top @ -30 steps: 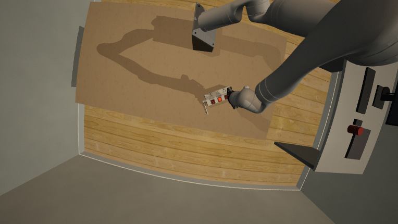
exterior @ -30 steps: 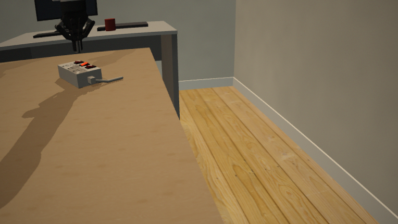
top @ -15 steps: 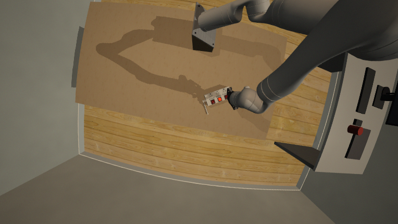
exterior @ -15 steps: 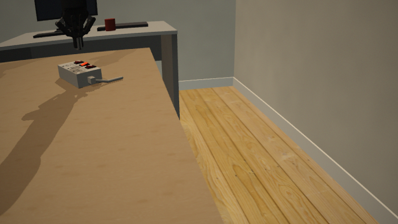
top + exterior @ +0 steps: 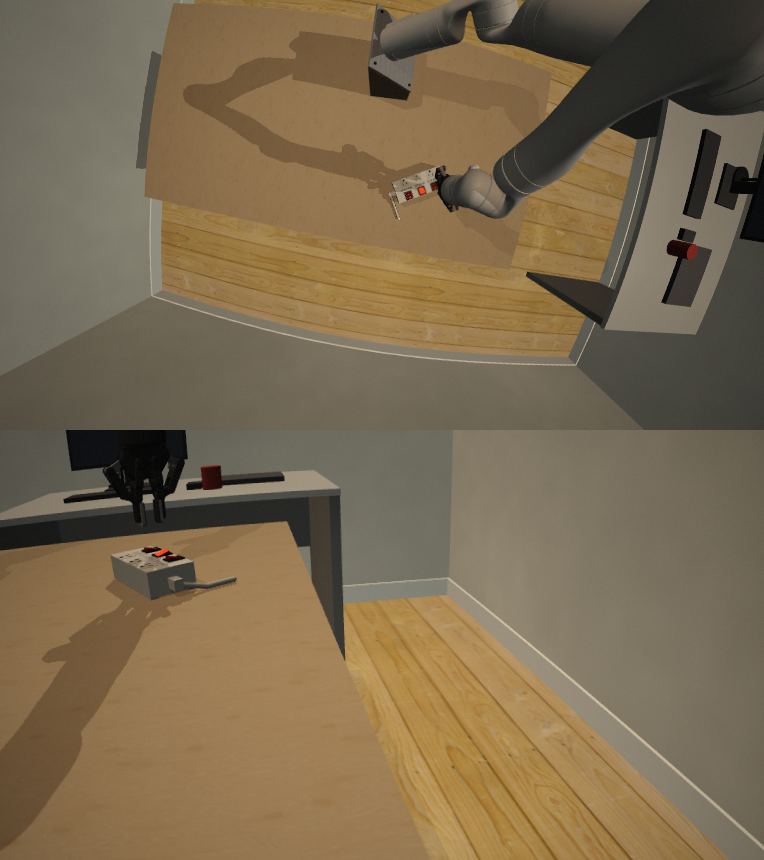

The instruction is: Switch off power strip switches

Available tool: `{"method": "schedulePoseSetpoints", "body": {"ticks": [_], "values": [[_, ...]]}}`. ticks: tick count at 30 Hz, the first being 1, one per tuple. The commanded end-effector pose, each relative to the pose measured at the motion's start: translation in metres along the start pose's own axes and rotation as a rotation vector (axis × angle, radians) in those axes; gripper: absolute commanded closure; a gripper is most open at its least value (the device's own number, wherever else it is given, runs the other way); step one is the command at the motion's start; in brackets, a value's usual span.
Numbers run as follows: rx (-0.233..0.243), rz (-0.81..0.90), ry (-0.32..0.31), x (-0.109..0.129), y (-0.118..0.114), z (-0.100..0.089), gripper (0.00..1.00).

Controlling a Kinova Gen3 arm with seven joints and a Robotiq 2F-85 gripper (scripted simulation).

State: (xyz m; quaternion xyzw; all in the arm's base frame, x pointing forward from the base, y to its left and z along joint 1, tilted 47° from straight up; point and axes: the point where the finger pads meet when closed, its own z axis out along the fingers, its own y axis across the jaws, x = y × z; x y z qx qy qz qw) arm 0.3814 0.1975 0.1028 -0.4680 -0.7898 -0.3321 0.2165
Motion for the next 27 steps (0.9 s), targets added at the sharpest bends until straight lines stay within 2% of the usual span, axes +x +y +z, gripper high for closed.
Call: {"method": "schedulePoseSetpoints", "body": {"ticks": [1,9,11,19,23,27], "values": [[-0.004,0.001,-0.004,-0.001,0.001,-0.006,0.00],[-0.004,0.001,-0.004,-0.001,0.001,-0.043,0.00],[-0.004,0.001,-0.004,-0.001,0.001,-0.043,0.00],[-0.004,0.001,-0.004,-0.001,0.001,-0.084,0.00],[-0.004,0.001,-0.004,-0.001,0.001,-0.094,0.00],[-0.004,0.001,-0.004,-0.001,0.001,-0.097,0.00]]}}
